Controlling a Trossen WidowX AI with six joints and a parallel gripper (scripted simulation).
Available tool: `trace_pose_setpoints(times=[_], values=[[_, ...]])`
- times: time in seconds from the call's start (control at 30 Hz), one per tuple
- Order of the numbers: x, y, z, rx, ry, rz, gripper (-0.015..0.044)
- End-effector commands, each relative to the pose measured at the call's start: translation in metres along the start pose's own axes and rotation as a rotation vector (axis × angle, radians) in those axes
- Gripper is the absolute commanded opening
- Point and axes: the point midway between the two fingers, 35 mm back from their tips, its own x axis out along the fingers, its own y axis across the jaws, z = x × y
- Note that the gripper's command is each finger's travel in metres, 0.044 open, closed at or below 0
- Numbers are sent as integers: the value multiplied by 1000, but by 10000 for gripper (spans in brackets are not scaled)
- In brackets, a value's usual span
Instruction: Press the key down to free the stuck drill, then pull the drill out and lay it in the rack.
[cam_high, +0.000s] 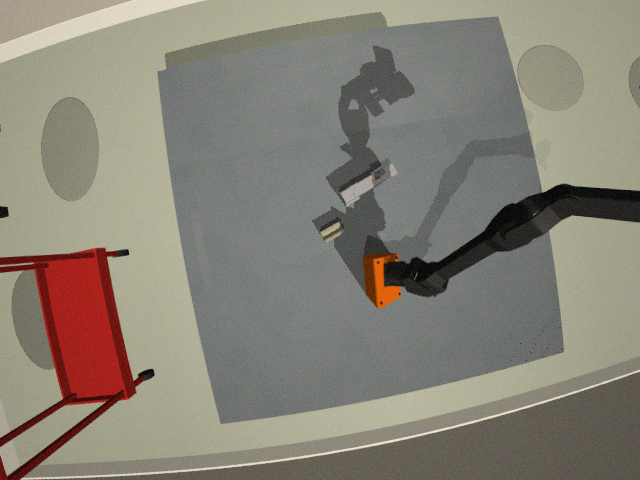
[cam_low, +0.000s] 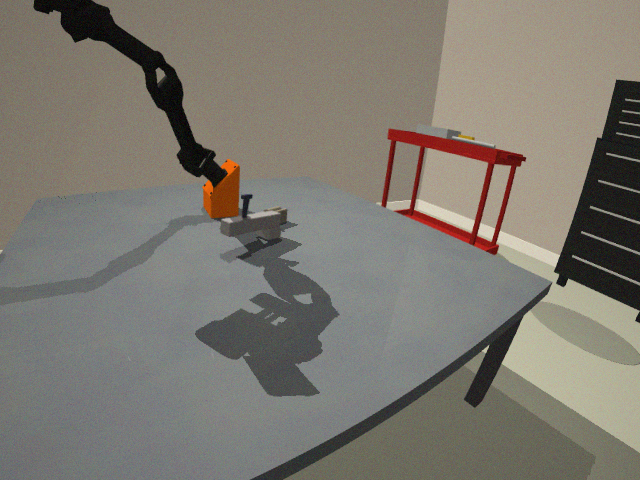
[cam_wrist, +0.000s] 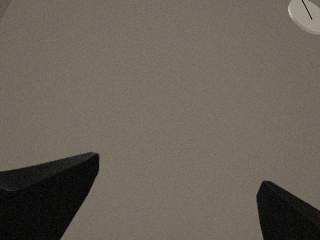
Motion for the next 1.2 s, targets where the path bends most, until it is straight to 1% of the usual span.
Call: trace_pose_setpoints(times=[0.0, 0.27, 0.33, 0.47, 0.63, 0.8, 0.97, 1.17], values=[[0, 0, 0, 0, 0, 0, 374], [1, 0, -2, -2, 8, 0, 164], [10, -1, -22, -14, 74, 3, 111], [27, 0, -84, -60, 271, 25, 6], [24, 9, -162, -122, 509, 78, 0], [-3, 21, -234, -188, 733, 156, 0], [-51, 34, -297, -280, 945, 264, 0], [-134, 46, -354, -431, 1172, 442, 0]])
